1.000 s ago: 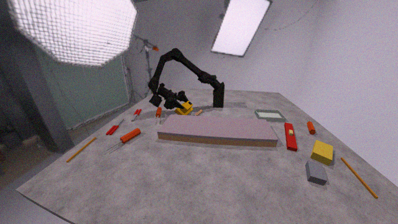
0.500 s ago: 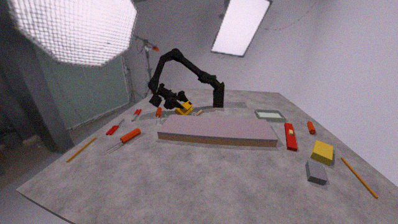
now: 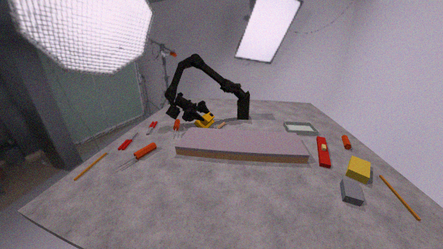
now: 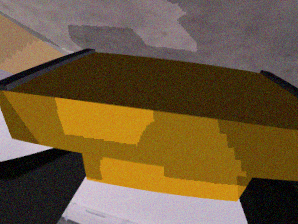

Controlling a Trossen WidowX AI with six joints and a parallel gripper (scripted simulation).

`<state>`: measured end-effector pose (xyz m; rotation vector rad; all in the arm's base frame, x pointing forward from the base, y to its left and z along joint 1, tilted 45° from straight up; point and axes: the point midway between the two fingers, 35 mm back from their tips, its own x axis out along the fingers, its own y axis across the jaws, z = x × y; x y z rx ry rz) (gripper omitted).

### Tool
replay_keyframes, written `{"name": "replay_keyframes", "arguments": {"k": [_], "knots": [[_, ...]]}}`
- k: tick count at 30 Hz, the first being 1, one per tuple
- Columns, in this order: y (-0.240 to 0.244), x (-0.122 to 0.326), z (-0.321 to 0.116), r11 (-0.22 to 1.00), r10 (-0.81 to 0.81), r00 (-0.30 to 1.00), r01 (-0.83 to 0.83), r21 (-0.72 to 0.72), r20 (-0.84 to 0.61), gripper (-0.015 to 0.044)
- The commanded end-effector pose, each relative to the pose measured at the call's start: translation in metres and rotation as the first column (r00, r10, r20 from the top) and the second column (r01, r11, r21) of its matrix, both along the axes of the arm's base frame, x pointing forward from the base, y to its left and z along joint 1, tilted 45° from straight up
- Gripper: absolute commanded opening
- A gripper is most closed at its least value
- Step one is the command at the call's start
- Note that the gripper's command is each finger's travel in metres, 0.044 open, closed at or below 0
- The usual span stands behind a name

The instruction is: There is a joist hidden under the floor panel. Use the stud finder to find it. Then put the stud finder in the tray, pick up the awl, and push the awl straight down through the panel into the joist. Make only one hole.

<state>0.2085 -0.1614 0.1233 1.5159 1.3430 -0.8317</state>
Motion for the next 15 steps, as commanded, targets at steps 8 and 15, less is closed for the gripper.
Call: {"name": "replay_keyframes", "arguments": {"k": [8,15], "knots": [[0.0,0.0,0.0,1.0,0.0,1.0,0.0,0.0,0.0,0.038],[0.0001,-0.0001,0.0,1.0,0.0,1.0,0.0,0.001,0.0,0.0433]]}}
